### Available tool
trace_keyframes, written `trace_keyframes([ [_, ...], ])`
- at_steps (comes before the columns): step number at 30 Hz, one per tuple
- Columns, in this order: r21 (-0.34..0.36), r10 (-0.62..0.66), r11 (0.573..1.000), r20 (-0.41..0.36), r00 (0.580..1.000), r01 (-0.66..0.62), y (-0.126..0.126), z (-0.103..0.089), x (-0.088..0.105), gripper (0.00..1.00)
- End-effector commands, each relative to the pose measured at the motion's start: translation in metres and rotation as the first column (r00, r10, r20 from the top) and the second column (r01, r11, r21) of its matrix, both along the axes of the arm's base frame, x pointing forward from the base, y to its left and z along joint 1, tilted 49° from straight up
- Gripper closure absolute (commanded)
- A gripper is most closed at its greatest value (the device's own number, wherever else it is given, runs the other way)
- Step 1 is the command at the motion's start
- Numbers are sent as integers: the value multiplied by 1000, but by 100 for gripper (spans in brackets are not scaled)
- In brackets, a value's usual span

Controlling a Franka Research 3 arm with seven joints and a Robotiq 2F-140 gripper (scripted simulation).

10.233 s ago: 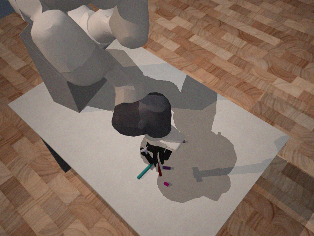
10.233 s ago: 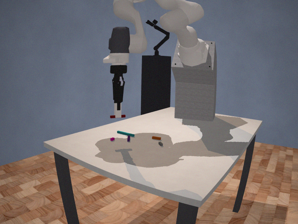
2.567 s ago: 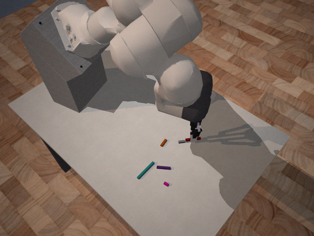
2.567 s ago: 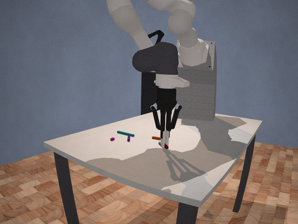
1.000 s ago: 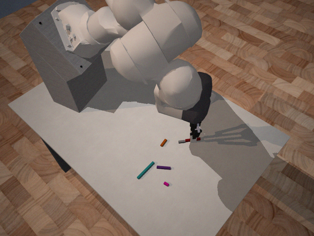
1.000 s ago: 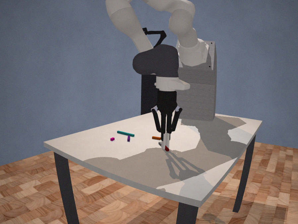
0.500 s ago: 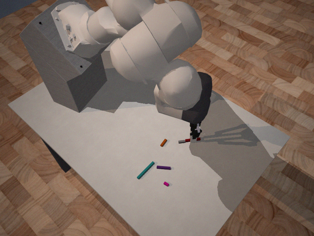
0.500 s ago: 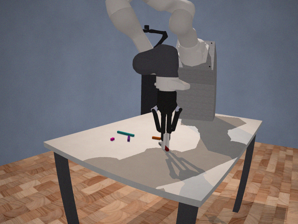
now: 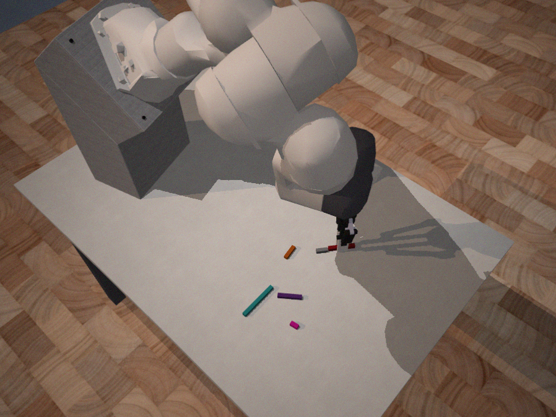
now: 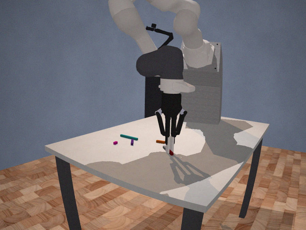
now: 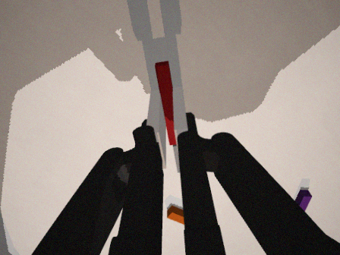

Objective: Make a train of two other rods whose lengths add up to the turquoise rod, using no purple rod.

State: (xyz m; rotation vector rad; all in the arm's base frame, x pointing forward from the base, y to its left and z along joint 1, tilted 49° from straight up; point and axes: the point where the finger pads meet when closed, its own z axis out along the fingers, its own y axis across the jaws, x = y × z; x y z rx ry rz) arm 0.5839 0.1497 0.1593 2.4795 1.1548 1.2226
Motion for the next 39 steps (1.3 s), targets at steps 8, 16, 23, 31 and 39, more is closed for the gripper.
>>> trace_keyframes([
  [8, 2, -4, 1000, 0, 1000, 4, -1, 0, 1, 90],
  [16, 2, -4, 1000, 0, 1000, 4, -1, 0, 1, 85],
  [23, 2, -4, 1000, 0, 1000, 4, -1, 0, 1, 85],
  [31, 2, -4, 1000, 0, 1000, 4, -3, 8, -8, 85],
  [39, 2, -4, 1000, 0, 1000, 4, -10, 30, -33, 85],
])
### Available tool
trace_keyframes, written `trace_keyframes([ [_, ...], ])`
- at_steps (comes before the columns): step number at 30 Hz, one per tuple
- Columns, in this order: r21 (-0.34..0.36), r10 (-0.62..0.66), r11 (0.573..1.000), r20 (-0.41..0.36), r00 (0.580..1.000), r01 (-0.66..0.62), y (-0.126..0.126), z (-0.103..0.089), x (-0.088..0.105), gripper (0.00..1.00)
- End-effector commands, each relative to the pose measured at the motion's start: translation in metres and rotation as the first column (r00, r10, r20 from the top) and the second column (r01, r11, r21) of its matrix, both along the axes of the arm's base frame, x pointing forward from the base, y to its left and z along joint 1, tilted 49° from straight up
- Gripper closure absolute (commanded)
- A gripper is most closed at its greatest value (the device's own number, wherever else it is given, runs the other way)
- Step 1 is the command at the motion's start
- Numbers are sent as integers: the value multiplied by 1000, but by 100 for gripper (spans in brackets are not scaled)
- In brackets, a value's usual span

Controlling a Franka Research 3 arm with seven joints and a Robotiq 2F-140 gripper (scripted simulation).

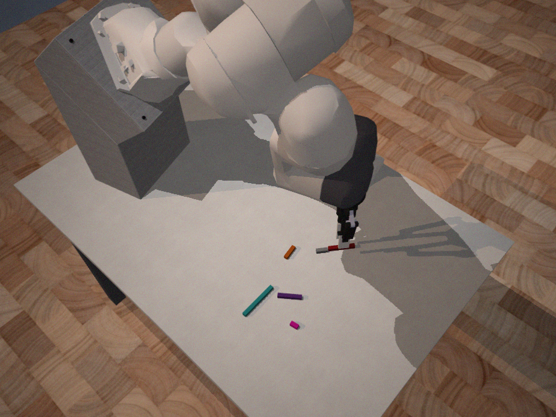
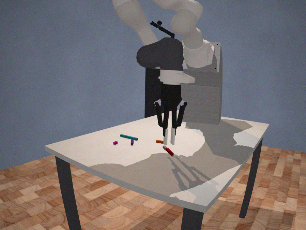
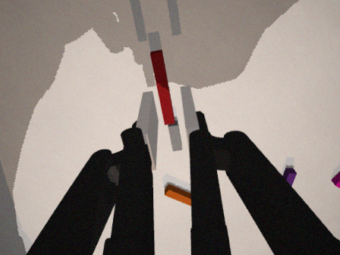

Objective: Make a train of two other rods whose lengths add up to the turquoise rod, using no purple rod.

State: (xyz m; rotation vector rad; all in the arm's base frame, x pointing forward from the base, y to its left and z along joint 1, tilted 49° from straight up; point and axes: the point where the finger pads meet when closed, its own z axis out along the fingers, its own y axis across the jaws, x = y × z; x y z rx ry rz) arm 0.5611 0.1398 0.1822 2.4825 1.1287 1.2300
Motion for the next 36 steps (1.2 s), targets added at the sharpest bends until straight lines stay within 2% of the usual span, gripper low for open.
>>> trace_keyframes([
  [1, -4, 13, 1000, -6, 1000, -13, 0, 8, -10, 85],
  [9, -4, 13, 1000, -6, 1000, -13, -7, 31, -36, 85],
  [18, -4, 13, 1000, -6, 1000, -13, -8, 36, -42, 85],
  [19, -4, 13, 1000, -6, 1000, -13, -8, 36, -42, 0],
  [36, -4, 13, 1000, -6, 1000, -13, -8, 36, -42, 0],
])
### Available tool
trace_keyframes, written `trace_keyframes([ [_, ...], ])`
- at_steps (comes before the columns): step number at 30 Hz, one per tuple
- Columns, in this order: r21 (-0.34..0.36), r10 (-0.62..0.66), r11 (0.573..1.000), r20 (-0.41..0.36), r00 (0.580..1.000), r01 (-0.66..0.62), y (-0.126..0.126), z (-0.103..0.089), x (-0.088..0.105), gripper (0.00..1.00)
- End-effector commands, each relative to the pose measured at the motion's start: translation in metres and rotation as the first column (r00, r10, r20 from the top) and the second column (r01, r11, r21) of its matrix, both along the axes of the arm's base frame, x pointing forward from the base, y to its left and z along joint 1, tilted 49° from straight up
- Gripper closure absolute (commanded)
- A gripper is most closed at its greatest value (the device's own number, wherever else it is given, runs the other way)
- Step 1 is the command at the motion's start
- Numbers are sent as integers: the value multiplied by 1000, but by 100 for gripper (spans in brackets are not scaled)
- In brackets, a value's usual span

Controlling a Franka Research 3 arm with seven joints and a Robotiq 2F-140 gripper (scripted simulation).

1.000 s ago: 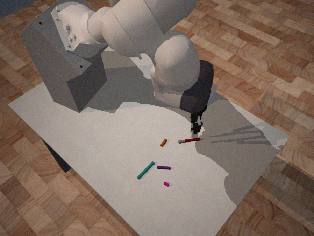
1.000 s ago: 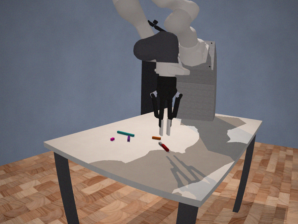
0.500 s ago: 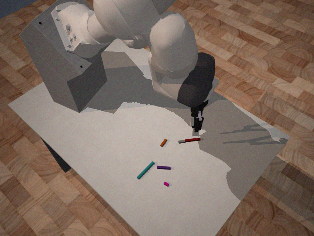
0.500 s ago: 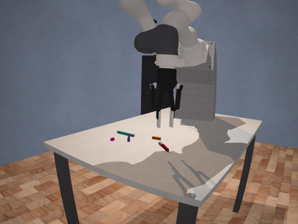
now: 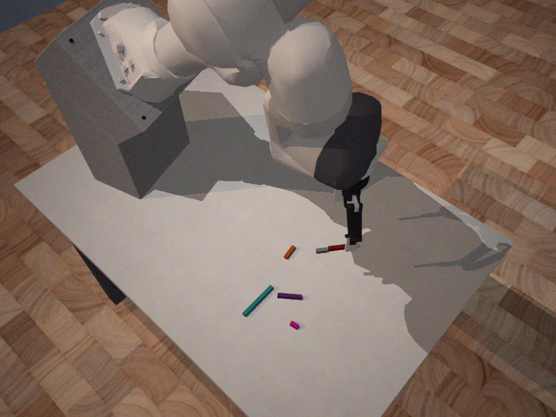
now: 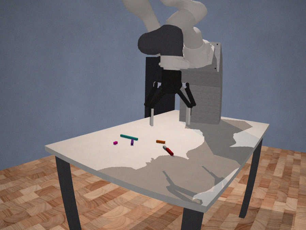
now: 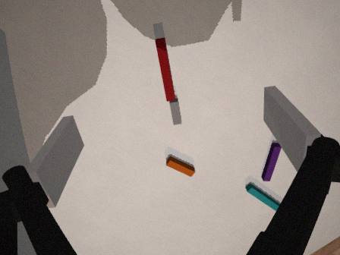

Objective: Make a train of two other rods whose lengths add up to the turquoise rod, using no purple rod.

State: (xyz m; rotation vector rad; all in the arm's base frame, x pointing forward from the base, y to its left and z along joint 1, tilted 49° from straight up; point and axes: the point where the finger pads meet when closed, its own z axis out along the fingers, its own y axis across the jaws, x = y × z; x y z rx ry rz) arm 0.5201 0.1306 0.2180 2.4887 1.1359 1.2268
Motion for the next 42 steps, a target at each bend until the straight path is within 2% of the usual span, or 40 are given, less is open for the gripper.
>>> trace_keyframes([
  [1, -6, 8, 1000, 0, 1000, -8, 1, 0, -1, 0],
  [12, -2, 4, 1000, -1, 1000, -4, 1, 0, -1, 0],
  [13, 22, -17, 1000, -6, 1000, 18, 1, -1, 1, 0],
  [14, 75, -64, 995, -20, 998, 66, 0, -2, 4, 0],
  [16, 75, -64, 995, -20, 998, 66, 0, -2, 4, 0],
  [17, 143, -125, 981, -42, 991, 130, -1, -4, 7, 0],
  [21, 199, -174, 962, -66, 982, 184, -1, -7, 10, 0],
  [31, 324, -284, 893, -135, 949, 313, -2, -15, 17, 0],
  [33, 324, -284, 893, -135, 949, 313, -2, -15, 17, 0],
  [34, 352, -308, 870, -155, 939, 344, -2, -17, 18, 0],
  [42, 429, -376, 792, -220, 900, 436, -1, -25, 23, 0],
])
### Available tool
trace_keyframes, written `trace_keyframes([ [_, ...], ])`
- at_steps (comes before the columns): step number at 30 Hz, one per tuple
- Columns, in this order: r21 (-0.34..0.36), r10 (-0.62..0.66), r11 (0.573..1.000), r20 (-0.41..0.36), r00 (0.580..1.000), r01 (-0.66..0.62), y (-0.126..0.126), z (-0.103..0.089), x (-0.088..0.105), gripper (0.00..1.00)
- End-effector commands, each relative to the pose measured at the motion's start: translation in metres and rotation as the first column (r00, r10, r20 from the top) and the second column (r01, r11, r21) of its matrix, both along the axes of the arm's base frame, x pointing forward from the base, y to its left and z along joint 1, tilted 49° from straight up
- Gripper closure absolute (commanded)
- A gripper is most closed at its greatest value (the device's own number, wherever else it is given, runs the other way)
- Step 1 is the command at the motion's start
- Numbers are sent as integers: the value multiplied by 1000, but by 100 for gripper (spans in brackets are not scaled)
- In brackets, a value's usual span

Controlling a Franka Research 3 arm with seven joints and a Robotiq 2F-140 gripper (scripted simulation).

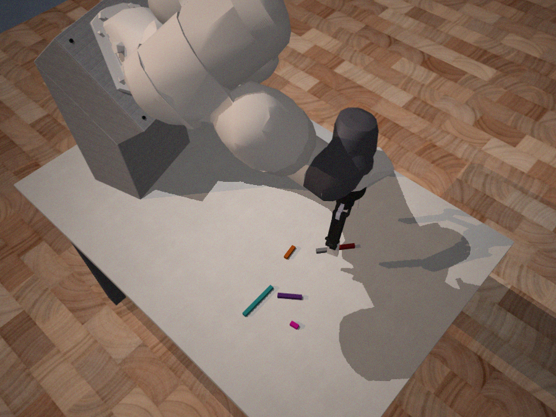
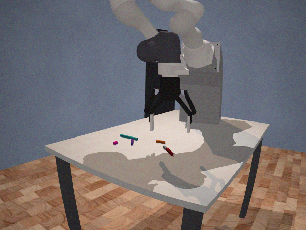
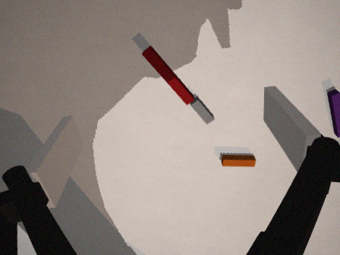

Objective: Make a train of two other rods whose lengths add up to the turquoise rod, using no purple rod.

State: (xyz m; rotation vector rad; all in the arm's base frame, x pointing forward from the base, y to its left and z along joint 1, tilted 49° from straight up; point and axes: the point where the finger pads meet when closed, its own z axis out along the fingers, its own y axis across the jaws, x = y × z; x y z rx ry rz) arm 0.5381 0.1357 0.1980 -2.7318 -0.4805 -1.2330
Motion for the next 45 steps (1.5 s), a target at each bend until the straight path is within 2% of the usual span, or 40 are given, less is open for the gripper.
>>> trace_keyframes([
  [1, 98, -133, 986, -21, 991, 134, -6, -6, 5, 0],
  [6, 159, -190, 968, -53, 980, 196, -5, -12, 8, 0],
  [8, 159, -190, 968, -53, 980, 196, -5, -12, 8, 0],
  [10, 202, -229, 950, -78, 970, 240, -4, -16, 9, 0],
  [45, 204, -231, 949, -79, 970, 242, -4, -16, 9, 0],
])
